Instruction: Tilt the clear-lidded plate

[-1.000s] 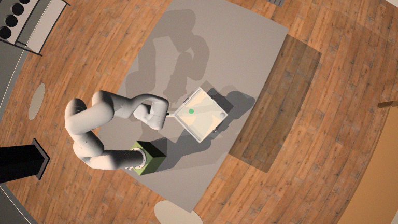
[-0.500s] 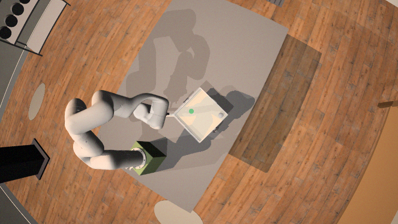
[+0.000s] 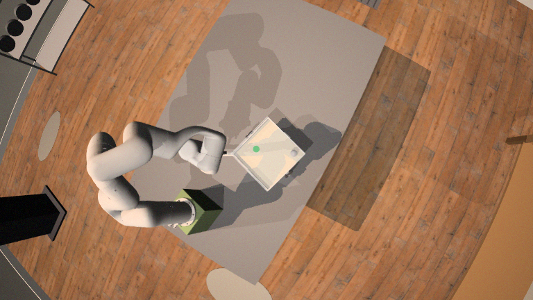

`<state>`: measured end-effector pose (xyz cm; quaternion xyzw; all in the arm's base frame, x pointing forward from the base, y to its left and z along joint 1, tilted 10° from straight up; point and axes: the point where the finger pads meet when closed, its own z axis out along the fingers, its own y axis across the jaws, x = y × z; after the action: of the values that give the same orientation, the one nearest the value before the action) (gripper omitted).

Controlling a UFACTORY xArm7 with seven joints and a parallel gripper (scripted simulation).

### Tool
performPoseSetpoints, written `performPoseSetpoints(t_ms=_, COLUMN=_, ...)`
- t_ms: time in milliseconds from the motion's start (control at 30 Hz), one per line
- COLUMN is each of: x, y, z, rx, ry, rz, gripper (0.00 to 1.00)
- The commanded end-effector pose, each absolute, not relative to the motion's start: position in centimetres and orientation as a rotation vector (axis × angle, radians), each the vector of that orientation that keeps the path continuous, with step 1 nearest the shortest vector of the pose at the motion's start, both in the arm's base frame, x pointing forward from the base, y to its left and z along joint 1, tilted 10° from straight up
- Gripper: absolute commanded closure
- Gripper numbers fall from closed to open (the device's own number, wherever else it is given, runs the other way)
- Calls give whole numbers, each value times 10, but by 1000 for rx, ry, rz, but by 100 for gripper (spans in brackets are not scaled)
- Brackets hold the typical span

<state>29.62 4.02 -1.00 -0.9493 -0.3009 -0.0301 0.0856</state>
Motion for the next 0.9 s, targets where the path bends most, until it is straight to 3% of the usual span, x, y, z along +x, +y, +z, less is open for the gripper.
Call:
performPoseSetpoints(t_ms=0, x=295, y=40, z=-10, rx=-2831, ry=-896, rz=-88, gripper=100)
performPoseSetpoints(t_ms=867, x=296, y=38, z=-7, rx=-2831, ry=-896, rz=-88, gripper=100)
